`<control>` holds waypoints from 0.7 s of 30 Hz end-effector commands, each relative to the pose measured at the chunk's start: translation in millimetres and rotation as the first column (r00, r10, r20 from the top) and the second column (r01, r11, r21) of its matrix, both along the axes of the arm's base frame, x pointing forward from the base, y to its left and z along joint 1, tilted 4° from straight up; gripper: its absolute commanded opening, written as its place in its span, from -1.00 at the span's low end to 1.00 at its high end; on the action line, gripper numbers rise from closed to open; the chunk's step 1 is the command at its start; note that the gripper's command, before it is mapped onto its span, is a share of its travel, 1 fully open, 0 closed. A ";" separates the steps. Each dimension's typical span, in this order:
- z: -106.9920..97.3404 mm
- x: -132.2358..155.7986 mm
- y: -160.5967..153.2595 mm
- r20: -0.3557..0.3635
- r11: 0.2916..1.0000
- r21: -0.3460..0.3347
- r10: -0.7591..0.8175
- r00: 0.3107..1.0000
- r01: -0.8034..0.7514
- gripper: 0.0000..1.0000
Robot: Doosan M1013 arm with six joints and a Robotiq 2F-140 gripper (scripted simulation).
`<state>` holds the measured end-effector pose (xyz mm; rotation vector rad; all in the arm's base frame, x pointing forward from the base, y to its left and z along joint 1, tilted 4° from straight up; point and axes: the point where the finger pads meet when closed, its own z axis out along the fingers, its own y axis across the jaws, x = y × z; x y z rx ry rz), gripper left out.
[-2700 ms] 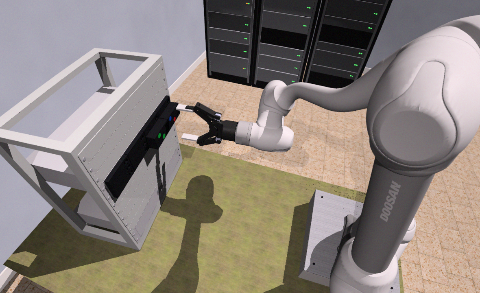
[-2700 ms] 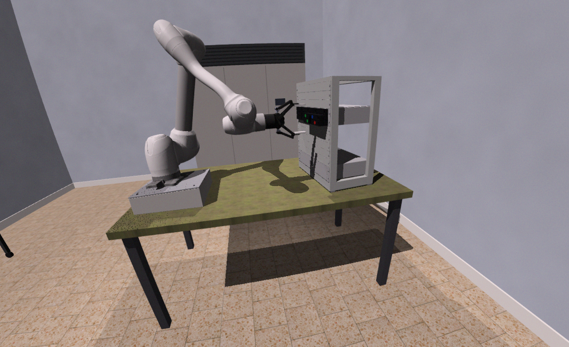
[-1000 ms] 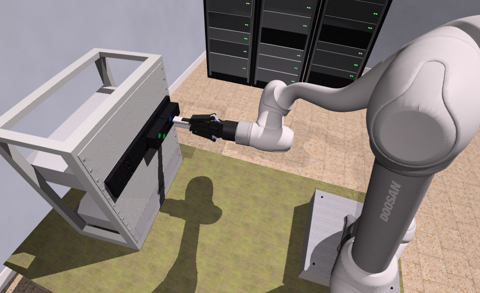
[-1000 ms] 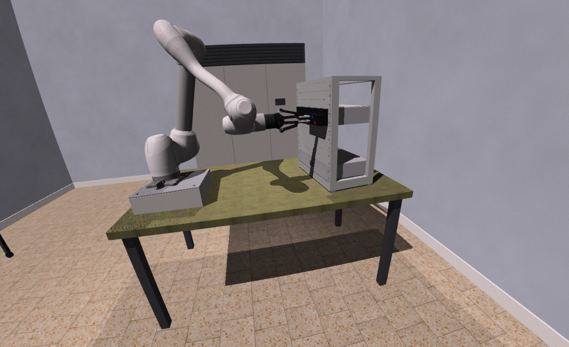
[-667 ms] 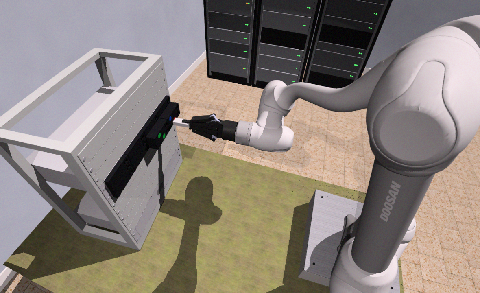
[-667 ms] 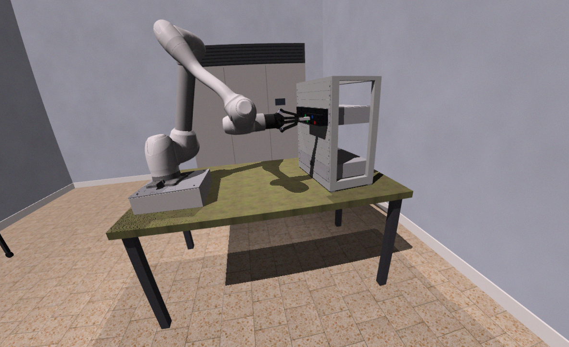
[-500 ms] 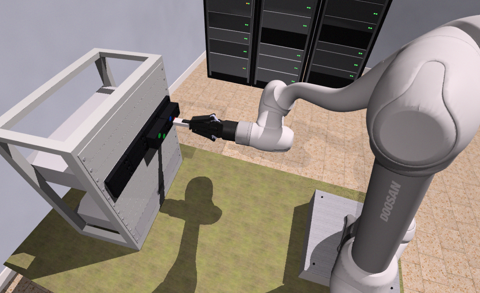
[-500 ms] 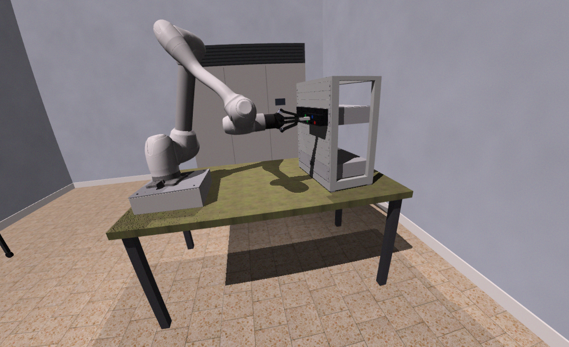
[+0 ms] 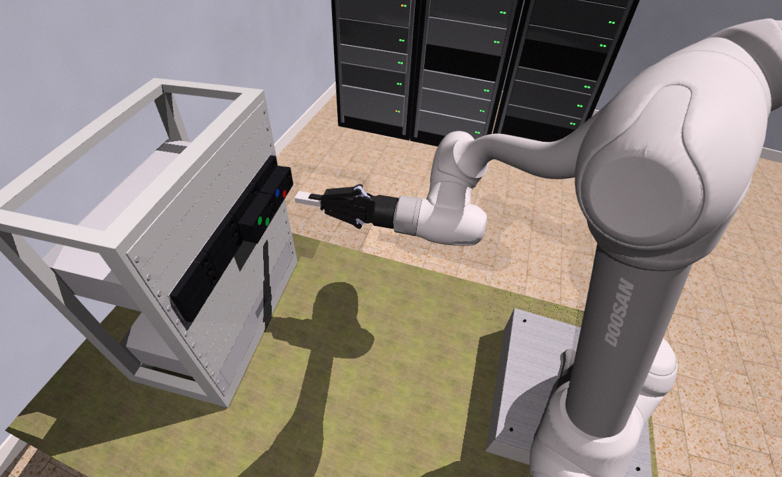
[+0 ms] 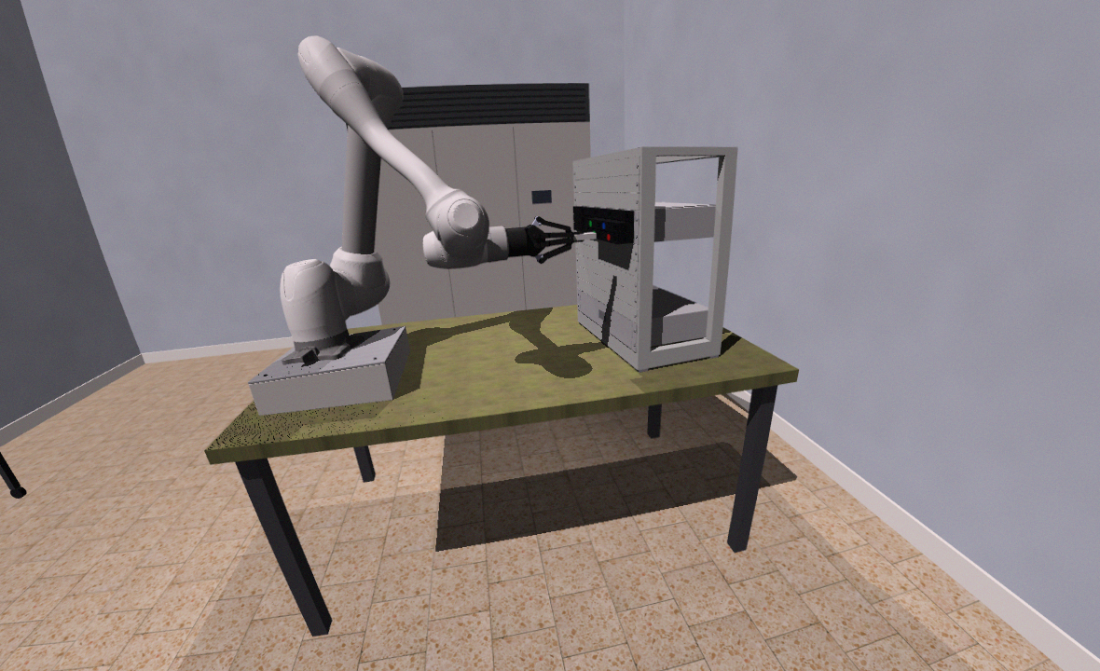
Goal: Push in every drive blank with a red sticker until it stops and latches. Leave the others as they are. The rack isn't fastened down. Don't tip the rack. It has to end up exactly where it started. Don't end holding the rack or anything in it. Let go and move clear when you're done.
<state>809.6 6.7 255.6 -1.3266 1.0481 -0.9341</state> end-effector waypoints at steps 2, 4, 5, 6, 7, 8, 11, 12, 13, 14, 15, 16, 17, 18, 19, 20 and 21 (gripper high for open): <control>-6.6 -5.4 -13.2 0.001 1.000 0.000 0.001 1.000 -0.001 -1.00; -6.9 -5.7 -13.8 0.001 1.000 0.000 0.001 1.000 -0.001 -1.00; -6.9 -5.7 -13.8 0.001 1.000 0.000 0.001 1.000 -0.001 -1.00; -6.9 -5.7 -13.9 0.001 1.000 0.000 0.001 1.000 -0.001 -1.00; -7.0 -5.5 -13.9 0.001 1.000 0.000 0.001 1.000 -0.001 -1.00; -7.0 -4.3 -13.5 0.001 1.000 0.000 0.001 1.000 -0.001 -1.00; -7.4 7.5 -10.0 0.001 1.000 0.000 0.001 1.000 -0.001 -1.00; -7.7 13.2 -8.2 0.001 1.000 0.000 0.001 1.000 -0.001 -1.00; -7.9 19.0 -6.5 0.001 1.000 0.000 0.001 1.000 -0.001 -1.00; -8.1 24.1 -5.0 0.001 1.000 0.000 0.001 1.000 -0.001 -1.00; -8.2 28.0 -3.8 0.001 1.000 0.000 0.001 1.000 -0.001 -1.00; -8.3 30.5 -3.0 0.001 1.000 0.000 0.001 1.000 -0.001 -1.00; -8.4 31.7 -2.7 0.001 1.000 0.000 0.001 1.000 -0.001 -1.00; -8.4 31.9 -2.6 0.001 1.000 0.000 0.001 1.000 -0.001 -1.00; -8.4 31.9 -2.6 0.001 1.000 0.000 0.001 1.000 -0.001 -1.00; -8.4 31.9 -2.6 0.001 1.000 0.000 0.001 1.000 -0.001 -1.00; -8.4 31.9 -2.6 0.001 1.000 0.000 0.001 1.000 -0.001 -1.00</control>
